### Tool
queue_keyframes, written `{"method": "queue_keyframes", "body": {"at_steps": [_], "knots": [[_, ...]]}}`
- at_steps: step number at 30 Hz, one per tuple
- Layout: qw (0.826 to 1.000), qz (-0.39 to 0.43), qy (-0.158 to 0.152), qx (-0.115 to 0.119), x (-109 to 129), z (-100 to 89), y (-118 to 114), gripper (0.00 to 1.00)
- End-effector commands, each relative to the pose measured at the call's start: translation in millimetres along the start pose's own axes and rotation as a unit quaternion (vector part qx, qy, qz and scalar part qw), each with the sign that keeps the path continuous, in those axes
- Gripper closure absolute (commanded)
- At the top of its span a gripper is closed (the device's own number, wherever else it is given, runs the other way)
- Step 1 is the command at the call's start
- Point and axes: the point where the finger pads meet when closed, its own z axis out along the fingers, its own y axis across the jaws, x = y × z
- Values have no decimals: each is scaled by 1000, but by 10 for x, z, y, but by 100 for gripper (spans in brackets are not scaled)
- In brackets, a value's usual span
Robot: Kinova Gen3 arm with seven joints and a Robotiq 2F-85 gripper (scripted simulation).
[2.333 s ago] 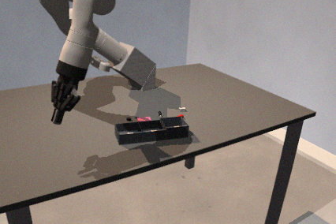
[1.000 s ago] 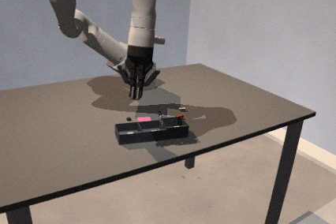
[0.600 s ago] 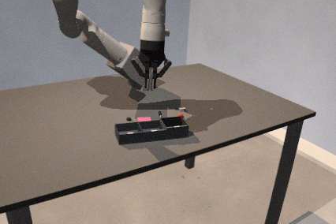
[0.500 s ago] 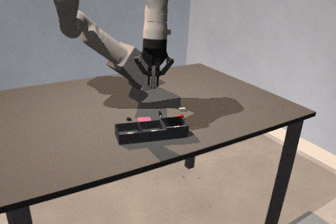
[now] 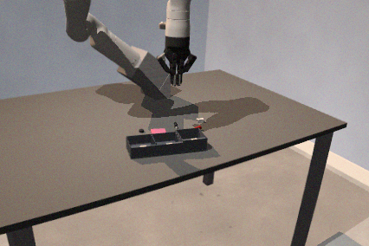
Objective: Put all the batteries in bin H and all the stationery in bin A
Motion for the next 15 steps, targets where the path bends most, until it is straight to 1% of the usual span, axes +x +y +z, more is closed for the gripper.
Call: {"method": "queue_keyframes", "body": {"at_steps": [1, 3, 4, 7, 8, 10, 12, 15], "knots": [[1000, -24, 3, 1, 210, -1, 112, 91], [1000, -24, 3, 1, 338, -6, 171, 91], [1000, -24, 3, 1, 338, -6, 171, 91], [995, -97, 17, -1, 579, -8, 239, 91], [994, -103, 18, -1, 659, -8, 262, 91], [994, -103, 18, -1, 659, -8, 262, 91], [994, -103, 18, -1, 820, -9, 308, 91], [994, -103, 18, -1, 848, -9, 316, 91]]}}
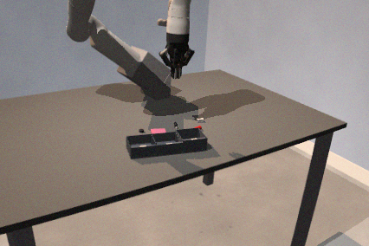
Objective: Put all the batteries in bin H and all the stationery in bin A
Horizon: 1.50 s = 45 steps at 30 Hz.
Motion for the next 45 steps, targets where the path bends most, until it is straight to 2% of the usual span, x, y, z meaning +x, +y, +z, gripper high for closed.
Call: {"method": "queue_keyframes", "body": {"at_steps": [1, 8, 10, 12, 13, 18, 27, 29, 30, 38, 44, 45], "knots": [[1000, -7, -2, 2, 32, -4, 29, 91], [1000, -7, -2, 2, 32, -4, 29, 91], [998, -57, -2, 2, 0, 90, -105, 91], [998, -57, -2, 2, 0, 90, -105, 91], [997, -82, -2, 2, -17, 138, -172, 91], [979, -205, -2, 2, -98, 373, -506, 91], [921, -389, -8, 6, -245, 798, -1107, 91], [921, -389, -8, 6, -245, 798, -1107, 91], [900, -436, -3, 4, -261, 845, -1174, 91], [833, -553, -13, 12, -392, 1223, -1708, 91], [771, -636, -13, 16, -395, 1233, -1722, 91], [771, -636, -13, 16, -395, 1233, -1722, 91]]}}
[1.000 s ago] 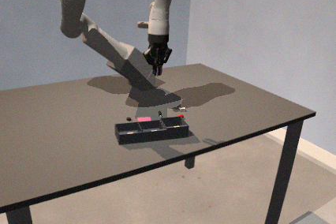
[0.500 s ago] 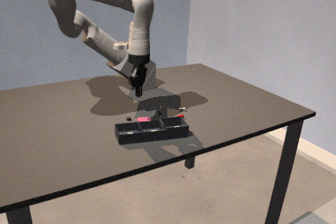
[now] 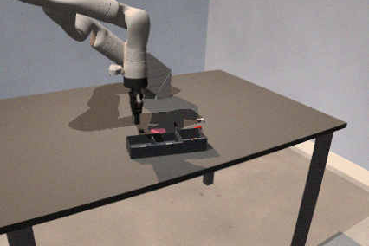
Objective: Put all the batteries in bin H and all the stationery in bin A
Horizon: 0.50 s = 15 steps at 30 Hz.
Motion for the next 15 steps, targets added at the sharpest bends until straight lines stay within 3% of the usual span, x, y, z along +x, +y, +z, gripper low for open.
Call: {"method": "queue_keyframes", "body": {"at_steps": [1, 2, 8, 15], "knots": [[999, -40, -1, -9, 32, 16, -5, 91], [995, -96, -2, -13, 32, 16, -5, 91], [978, -210, -3, -13, 32, 16, -5, 91], [937, -349, -5, -11, 32, 16, -5, 91]]}}
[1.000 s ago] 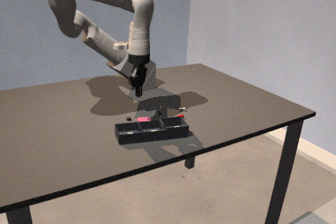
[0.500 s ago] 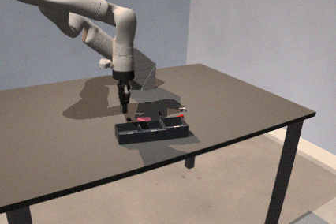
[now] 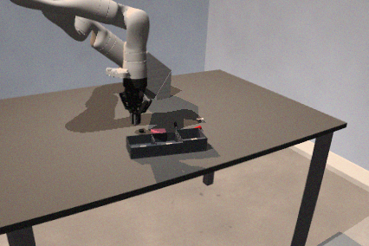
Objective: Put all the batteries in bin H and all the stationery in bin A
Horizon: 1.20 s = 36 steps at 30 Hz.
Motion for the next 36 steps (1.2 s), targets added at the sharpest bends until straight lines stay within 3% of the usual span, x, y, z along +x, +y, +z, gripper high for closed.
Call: {"method": "queue_keyframes", "body": {"at_steps": [1, 3, 4, 8, 18, 20, 21, 25, 36], "knots": [[997, -78, -5, -5, 3, 13, 11, 91], [997, -78, -5, -5, 3, 13, 11, 91], [990, -138, -6, -6, 3, 12, 10, 91], [976, -217, -7, -5, 3, 12, 11, 91], [910, -414, -7, -3, 3, 12, 10, 91], [910, -414, -7, -3, 3, 12, 10, 91], [884, -467, -11, -6, 3, 13, 11, 91], [852, -523, -20, -11, 4, 12, 10, 91], [852, -523, -20, -11, 4, 12, 10, 91]]}}
